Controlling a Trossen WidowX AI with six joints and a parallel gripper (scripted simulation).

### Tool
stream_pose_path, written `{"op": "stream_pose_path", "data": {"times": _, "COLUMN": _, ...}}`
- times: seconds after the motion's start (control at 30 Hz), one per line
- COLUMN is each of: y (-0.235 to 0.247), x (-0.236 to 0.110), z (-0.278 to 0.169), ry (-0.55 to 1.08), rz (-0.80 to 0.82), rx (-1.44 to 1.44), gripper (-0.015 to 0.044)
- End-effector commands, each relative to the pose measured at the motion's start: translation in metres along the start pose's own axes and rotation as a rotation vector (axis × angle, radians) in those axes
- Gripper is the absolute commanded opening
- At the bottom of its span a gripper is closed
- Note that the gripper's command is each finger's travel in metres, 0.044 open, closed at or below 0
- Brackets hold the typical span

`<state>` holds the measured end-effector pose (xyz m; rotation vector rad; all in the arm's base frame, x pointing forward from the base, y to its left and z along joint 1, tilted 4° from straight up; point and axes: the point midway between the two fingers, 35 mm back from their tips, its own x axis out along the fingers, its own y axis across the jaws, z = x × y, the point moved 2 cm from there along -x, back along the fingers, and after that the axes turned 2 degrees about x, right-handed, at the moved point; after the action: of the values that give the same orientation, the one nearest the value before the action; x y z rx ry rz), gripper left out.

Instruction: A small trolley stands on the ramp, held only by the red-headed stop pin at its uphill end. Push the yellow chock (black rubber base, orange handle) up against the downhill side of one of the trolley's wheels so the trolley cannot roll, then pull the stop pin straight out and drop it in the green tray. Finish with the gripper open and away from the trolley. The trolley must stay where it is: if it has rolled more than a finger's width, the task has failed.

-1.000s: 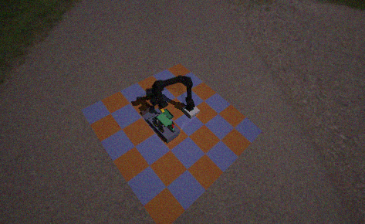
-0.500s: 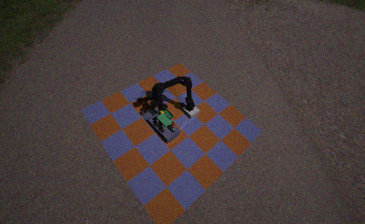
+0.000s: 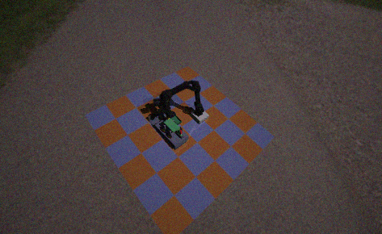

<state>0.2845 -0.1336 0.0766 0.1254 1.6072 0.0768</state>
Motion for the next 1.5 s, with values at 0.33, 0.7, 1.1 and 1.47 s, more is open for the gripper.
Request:
{"op": "stream_pose_path", "data": {"times": 0.33, "y": 0.011, "x": 0.001, "z": -0.001, "ry": -0.006, "rz": 0.005, "rx": 0.005, "gripper": 0.0}}
{"op": "stream_pose_path", "data": {"times": 0.7, "y": 0.021, "x": 0.002, "z": -0.002, "ry": -0.006, "rz": 0.006, "rx": 0.005, "gripper": 0.0}}
{"op": "stream_pose_path", "data": {"times": 1.1, "y": 0.031, "x": 0.001, "z": -0.002, "ry": -0.006, "rz": 0.007, "rx": 0.005, "gripper": 0.0}}
{"op": "stream_pose_path", "data": {"times": 1.47, "y": 0.035, "x": 0.002, "z": -0.003, "ry": -0.002, "rz": 0.0, "rx": 0.003, "gripper": 0.0}}
